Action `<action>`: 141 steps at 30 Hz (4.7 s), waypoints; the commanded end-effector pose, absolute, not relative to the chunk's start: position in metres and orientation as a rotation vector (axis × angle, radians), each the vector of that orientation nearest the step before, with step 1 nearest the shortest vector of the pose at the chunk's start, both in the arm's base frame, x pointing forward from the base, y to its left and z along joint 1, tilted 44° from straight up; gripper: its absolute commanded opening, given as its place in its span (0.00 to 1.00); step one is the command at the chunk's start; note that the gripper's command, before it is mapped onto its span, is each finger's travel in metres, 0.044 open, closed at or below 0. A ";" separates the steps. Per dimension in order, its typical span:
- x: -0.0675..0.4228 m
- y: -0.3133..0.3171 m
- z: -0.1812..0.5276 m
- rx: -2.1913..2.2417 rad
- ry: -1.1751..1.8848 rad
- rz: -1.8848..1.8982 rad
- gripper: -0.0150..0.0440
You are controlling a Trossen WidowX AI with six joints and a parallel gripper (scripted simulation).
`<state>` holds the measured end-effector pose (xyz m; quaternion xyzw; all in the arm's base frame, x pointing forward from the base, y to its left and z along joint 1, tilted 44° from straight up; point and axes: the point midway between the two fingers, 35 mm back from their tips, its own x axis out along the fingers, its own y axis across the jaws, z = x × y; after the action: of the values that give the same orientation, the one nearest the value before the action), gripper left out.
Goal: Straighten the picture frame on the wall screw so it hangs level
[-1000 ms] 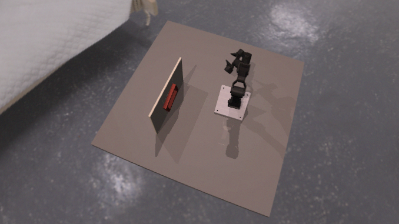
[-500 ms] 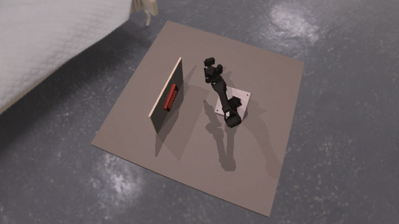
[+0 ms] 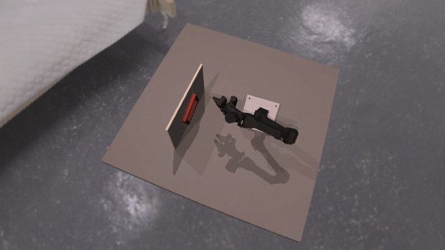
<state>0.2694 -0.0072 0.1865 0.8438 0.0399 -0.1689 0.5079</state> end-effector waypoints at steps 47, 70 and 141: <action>0.205 0.047 0.236 2.051 0.095 0.021 0.69; 0.205 0.047 0.236 2.051 0.095 0.021 0.69; 0.332 0.084 0.206 2.051 0.091 0.026 0.69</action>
<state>0.3129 0.0839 0.2091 0.8565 0.0376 0.0120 0.5147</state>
